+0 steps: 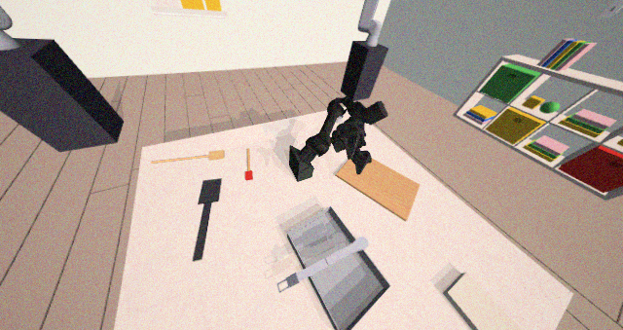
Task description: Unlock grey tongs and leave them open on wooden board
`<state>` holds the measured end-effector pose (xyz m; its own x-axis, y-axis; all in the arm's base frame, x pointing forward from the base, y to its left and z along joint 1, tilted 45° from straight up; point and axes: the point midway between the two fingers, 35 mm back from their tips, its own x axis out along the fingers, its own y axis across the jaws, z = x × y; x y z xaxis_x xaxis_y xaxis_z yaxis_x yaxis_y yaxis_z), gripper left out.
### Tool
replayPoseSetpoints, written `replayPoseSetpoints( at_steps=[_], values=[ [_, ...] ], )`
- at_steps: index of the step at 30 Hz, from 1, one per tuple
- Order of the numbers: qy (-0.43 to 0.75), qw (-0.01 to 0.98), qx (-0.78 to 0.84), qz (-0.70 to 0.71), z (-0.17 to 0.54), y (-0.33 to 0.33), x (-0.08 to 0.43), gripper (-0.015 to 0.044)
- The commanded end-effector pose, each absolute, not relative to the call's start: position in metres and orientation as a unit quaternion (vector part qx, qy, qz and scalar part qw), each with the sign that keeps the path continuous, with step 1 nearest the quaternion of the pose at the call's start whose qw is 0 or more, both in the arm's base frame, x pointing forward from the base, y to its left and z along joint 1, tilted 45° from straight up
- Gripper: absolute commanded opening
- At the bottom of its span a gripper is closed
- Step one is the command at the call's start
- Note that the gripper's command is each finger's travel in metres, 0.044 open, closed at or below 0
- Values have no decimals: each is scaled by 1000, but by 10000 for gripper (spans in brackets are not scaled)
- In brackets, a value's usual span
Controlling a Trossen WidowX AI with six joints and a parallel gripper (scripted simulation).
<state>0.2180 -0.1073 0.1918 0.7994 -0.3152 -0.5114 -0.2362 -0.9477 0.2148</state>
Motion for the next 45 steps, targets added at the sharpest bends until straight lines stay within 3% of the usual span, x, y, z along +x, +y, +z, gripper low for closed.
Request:
replayPoseSetpoints(
  at_steps=[1,6,18,31,38,45],
  values=[
    [-143,73,946,-283,191,-107,219,374],
    [-102,90,935,-327,172,-115,236,260],
    [137,228,888,-375,110,-122,306,260],
    [369,310,829,-284,1,-117,354,260],
    [445,336,806,-201,-61,-106,362,260],
    [447,336,805,-198,-62,-105,362,260]
  ],
)
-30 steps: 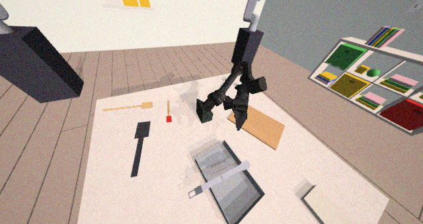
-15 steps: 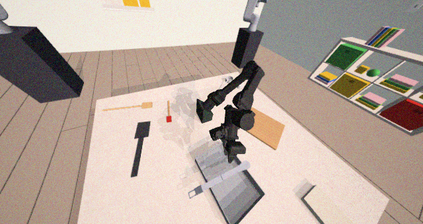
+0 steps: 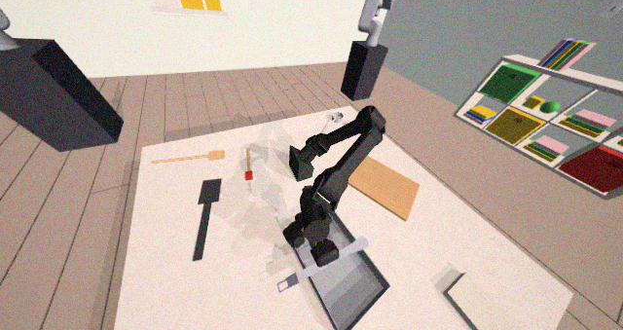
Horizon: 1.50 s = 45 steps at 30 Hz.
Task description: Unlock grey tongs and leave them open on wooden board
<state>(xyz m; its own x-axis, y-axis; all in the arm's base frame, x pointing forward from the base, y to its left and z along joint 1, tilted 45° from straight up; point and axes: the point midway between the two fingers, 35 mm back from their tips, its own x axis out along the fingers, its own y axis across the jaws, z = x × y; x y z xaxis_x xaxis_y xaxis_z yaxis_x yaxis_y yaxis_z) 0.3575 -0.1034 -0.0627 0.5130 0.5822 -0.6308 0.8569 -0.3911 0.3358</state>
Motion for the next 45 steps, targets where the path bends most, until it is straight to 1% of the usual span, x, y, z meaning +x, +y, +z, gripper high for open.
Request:
replayPoseSetpoints(
  at_steps=[1,45],
  values=[
    [447,336,805,-198,-62,-105,362,260],
    [447,336,805,-198,-98,-68,396,260]
  ],
)
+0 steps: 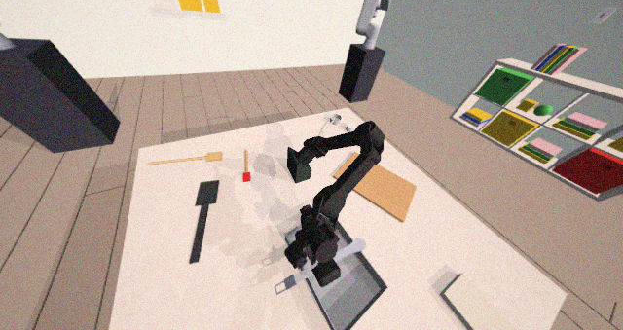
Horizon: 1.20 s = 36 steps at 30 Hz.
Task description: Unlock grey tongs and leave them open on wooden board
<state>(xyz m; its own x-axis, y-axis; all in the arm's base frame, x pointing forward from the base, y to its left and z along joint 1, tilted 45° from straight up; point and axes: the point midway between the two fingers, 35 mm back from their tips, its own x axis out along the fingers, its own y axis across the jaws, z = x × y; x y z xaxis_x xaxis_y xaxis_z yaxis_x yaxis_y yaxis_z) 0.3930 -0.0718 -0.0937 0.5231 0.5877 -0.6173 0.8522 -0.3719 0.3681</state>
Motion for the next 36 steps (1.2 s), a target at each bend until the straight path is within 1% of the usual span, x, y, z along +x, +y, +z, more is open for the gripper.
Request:
replayPoseSetpoints(
  at_steps=[1,14,21,29,35,36],
  values=[
    [447,336,805,-198,-99,-67,397,260],
    [447,335,806,-196,-109,-55,404,260],
    [448,336,805,-194,-107,-57,403,76],
    [448,336,805,-194,-107,-57,403,23],
    [448,336,805,-194,-105,-59,403,-135],
    [448,337,805,-195,-102,-62,404,-150]
  ],
)
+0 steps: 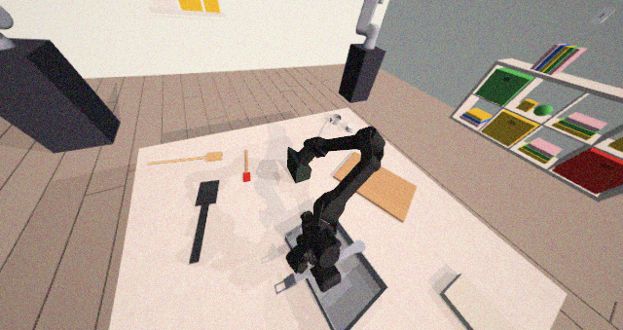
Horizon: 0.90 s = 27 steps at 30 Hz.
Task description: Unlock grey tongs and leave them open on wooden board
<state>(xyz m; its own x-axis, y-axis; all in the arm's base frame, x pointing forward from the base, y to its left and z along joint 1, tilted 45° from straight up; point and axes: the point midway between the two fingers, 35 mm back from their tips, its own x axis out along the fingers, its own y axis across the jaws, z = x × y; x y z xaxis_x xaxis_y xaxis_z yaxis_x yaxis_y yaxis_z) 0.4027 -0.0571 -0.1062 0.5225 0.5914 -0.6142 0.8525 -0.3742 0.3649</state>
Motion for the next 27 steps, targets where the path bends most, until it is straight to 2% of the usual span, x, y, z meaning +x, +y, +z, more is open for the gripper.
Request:
replayPoseSetpoints(
  at_steps=[1,7,27],
  values=[
    [448,337,805,-195,-97,-68,404,-150],
    [446,337,805,-197,-51,-111,401,-150],
    [466,332,792,-212,-56,-113,404,-150]
  ],
)
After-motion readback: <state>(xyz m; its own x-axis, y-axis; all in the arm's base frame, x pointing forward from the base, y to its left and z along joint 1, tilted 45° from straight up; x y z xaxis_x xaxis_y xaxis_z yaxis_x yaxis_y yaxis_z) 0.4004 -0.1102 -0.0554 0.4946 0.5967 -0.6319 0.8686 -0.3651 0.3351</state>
